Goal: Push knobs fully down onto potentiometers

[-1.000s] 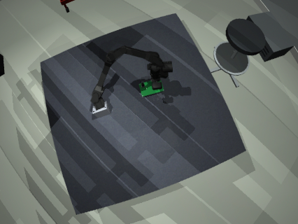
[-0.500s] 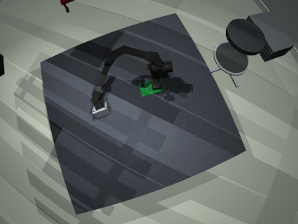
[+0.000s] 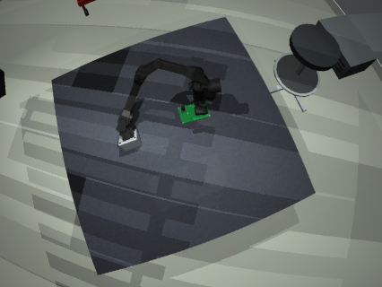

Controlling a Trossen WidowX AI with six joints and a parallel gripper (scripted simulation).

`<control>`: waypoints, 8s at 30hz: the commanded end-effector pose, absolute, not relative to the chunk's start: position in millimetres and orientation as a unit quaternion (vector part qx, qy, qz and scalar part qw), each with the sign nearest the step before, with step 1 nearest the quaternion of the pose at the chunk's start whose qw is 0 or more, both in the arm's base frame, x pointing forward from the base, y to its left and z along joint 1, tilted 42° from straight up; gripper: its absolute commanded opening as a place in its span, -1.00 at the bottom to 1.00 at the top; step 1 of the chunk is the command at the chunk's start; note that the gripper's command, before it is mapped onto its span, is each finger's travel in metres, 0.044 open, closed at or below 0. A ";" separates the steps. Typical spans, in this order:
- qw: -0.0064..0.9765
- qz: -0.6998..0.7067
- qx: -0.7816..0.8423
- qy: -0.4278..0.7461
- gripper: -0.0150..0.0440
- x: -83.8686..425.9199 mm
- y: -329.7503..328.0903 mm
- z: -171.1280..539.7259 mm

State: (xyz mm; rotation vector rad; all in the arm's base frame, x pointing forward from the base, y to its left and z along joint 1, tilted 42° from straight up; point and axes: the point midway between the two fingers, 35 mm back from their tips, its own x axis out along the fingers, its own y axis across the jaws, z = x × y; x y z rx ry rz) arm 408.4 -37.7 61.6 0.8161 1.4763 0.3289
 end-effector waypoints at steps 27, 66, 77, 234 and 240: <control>0.653 0.147 0.360 0.650 -0.49 411.4 -24.4 49.8; 0.653 0.148 0.360 0.650 -0.49 412.6 -17.5 42.1; 0.653 0.148 0.360 0.650 -0.49 412.8 -16.5 41.0; 0.649 0.145 0.361 0.654 1.00 234.3 -43.6 53.0; 0.649 0.145 0.361 0.654 1.00 234.3 -43.6 53.0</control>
